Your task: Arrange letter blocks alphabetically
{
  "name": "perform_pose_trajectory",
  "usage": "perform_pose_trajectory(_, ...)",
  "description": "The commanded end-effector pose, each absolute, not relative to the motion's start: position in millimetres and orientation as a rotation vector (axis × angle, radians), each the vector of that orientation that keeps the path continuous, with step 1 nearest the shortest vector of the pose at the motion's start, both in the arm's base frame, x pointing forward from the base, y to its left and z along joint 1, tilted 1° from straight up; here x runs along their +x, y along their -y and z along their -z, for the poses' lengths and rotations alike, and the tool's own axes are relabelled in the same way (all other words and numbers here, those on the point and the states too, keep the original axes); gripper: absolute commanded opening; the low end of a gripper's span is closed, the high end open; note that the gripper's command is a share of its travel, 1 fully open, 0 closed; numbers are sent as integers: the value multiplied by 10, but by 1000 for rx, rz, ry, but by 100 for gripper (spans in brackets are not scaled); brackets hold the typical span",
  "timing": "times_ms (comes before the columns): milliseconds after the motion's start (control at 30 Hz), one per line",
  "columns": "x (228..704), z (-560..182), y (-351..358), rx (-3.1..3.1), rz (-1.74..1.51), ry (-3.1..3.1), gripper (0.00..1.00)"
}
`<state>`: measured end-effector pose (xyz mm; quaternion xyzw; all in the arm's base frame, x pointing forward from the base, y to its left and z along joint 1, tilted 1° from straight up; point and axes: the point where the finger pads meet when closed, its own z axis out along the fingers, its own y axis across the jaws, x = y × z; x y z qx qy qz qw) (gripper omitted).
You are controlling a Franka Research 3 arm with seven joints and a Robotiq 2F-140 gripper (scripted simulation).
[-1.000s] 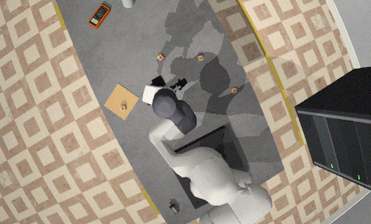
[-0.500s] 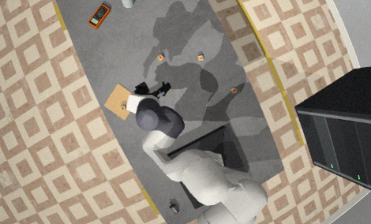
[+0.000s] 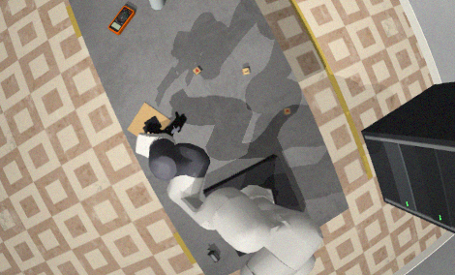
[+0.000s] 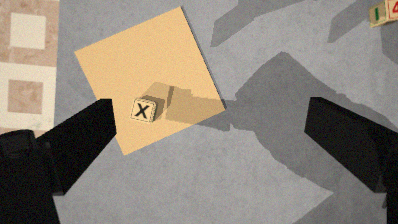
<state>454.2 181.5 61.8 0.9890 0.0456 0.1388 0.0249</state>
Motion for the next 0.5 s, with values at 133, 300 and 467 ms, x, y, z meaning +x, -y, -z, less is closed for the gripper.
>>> perform_pose_trajectory(133, 4462, -626, -2354, 3080, -535, 12, 100)
perform_pose_trajectory(300, 4454, -628, -2389, 3084, -538, 11, 100)
perform_pose_trajectory(467, 4454, -628, -2389, 3084, -538, 11, 100)
